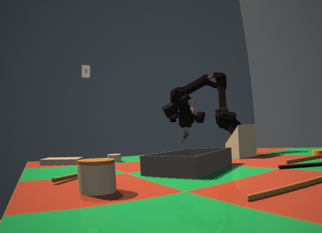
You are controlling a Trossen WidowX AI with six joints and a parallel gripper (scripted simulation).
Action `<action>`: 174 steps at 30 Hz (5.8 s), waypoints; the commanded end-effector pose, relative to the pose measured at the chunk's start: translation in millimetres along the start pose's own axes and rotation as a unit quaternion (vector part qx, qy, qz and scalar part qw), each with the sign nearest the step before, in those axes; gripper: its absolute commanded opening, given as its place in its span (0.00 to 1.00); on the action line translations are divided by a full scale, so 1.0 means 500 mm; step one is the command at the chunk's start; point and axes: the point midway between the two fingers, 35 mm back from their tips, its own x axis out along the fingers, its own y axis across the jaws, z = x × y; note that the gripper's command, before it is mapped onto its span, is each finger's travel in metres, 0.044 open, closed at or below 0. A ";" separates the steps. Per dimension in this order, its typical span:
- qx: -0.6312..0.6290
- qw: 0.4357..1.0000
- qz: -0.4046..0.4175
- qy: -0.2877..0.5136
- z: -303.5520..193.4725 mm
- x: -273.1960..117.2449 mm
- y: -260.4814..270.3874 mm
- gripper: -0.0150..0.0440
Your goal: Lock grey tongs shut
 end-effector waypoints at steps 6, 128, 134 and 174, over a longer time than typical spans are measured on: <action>0.000 1.000 -0.003 0.003 -0.001 0.000 -0.001 0.00; 0.018 0.905 0.054 -0.421 0.047 0.115 -0.010 0.00; 0.018 0.905 0.054 -0.421 0.062 0.126 -0.007 0.00; 0.021 0.907 0.054 -0.417 0.107 0.160 0.004 0.71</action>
